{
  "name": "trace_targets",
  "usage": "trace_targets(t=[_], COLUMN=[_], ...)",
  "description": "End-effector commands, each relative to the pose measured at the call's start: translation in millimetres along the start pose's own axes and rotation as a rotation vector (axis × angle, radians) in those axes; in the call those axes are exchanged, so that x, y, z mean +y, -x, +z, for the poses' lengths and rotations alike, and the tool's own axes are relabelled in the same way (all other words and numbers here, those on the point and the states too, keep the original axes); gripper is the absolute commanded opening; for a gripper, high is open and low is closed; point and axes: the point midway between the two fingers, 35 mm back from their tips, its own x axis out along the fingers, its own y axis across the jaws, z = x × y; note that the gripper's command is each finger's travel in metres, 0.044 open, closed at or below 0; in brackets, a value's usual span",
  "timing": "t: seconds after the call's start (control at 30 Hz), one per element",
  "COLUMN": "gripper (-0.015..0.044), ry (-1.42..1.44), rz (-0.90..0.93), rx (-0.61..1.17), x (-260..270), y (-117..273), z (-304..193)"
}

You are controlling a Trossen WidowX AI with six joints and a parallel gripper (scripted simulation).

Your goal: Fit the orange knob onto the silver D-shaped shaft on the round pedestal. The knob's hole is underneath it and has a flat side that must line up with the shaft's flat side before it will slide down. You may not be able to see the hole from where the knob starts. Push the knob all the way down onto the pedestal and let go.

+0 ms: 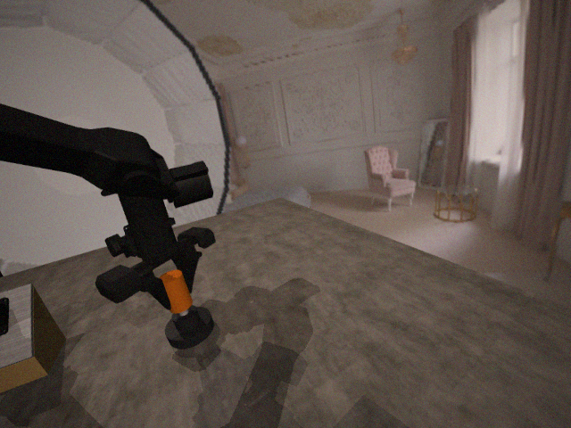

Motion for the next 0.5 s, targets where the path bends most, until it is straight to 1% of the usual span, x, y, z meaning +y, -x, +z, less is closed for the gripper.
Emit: trace_targets(t=[0.0,0.3,0.47], gripper=[0.0,0.0,0.0], ry=[0.028,0.039,-0.04], rz=[0.001,0.001,0.001], rx=[0.004,0.004,0.004], x=[-0.1,-0.1,0.0], y=[-0.4,-0.4,-0.8], z=[-0.6,-0.6,-0.6])
